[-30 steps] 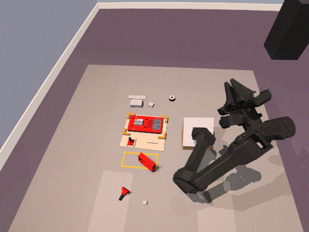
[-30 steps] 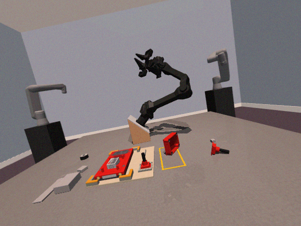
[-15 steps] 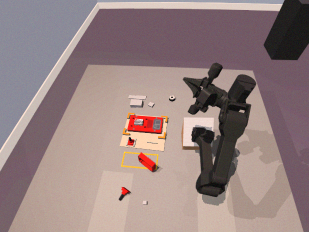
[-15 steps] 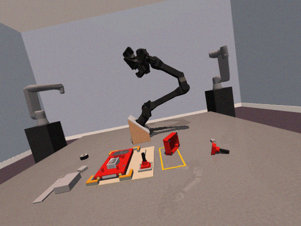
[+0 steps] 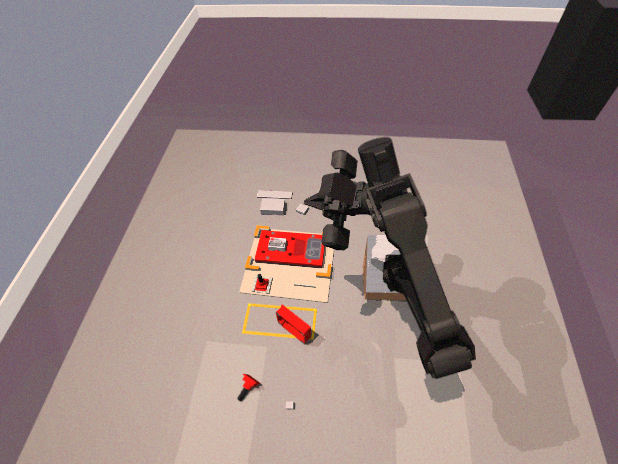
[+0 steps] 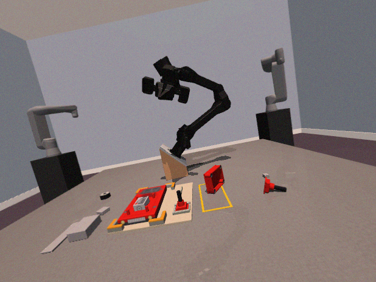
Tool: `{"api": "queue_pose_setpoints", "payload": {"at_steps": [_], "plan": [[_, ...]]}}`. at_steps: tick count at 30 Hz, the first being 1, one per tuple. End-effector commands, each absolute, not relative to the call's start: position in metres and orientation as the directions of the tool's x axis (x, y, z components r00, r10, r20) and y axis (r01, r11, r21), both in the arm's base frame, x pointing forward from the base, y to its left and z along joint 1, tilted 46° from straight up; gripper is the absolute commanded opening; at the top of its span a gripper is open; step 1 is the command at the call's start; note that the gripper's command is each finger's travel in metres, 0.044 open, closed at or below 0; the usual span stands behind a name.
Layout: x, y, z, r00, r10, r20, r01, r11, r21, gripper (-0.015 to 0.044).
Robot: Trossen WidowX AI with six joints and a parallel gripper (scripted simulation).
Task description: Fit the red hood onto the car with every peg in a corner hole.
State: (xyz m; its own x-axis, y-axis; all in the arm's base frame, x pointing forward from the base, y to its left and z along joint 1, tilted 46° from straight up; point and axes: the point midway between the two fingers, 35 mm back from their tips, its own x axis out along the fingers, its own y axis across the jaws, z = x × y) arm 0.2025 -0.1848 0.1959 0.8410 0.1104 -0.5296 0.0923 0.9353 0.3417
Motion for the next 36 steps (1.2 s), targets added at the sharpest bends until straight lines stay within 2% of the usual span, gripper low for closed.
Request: {"api": "queue_pose_setpoints", "payload": {"at_steps": [1,6,10,14,20,36], "plan": [[0.229,-0.146,0.174,0.761,0.292,-0.579,0.089,0.837,0.540,0.0000],[0.249,-0.094,0.151,0.613,0.481,-0.626,0.165,0.697,0.697,0.0000],[0.255,-0.050,0.134,0.457,0.600,-0.656,0.278,0.605,0.746,0.0000],[0.252,-0.006,0.117,0.275,0.681,-0.679,0.416,0.553,0.722,0.0000],[0.234,0.050,0.098,0.009,0.719,-0.695,0.591,0.557,0.584,0.0000],[0.235,0.065,0.083,0.001,0.717,-0.697,0.595,0.559,0.577,0.0000]]}}
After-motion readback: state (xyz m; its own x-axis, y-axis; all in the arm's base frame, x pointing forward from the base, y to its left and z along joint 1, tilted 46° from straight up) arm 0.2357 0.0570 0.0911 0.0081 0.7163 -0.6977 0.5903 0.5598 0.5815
